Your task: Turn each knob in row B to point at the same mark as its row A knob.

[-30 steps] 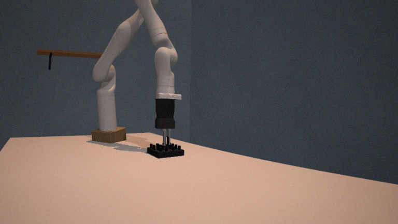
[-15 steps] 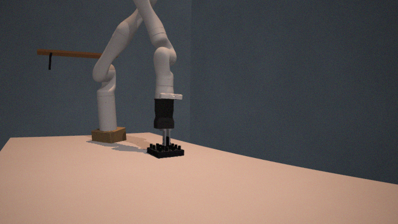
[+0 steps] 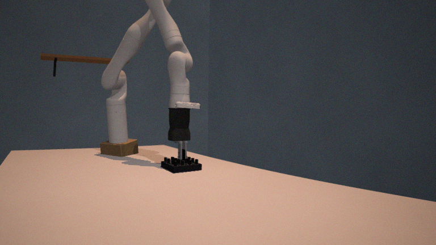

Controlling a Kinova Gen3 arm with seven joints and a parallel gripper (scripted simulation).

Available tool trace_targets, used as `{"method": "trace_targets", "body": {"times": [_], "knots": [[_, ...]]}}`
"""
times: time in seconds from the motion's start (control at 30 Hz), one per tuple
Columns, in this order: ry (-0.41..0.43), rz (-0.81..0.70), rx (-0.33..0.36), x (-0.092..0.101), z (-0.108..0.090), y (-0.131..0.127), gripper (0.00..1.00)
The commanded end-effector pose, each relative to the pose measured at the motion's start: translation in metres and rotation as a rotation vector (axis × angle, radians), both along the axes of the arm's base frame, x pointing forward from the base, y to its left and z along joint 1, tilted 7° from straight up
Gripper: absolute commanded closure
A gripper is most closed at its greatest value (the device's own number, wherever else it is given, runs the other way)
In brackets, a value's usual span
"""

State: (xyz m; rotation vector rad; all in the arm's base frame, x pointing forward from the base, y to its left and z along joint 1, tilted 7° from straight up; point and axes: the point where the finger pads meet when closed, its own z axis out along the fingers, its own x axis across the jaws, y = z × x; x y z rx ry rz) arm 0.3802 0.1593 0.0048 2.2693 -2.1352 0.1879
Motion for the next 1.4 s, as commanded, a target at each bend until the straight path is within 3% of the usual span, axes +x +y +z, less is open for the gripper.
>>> {"method": "trace_targets", "body": {"times": [0.0, 0.67, 0.7, 1.37], "knots": [[-0.002, 0.023, 0.003, 0.0010, -0.0024, 0.0019, 0.70], [-0.001, 0.028, 0.003, 0.0010, -0.0024, 0.0019, 0.70], [-0.001, 0.028, 0.003, 0.0010, -0.0024, 0.0019, 0.54], [-0.001, 0.028, 0.003, 0.0010, -0.0024, 0.0019, 0.54]]}}
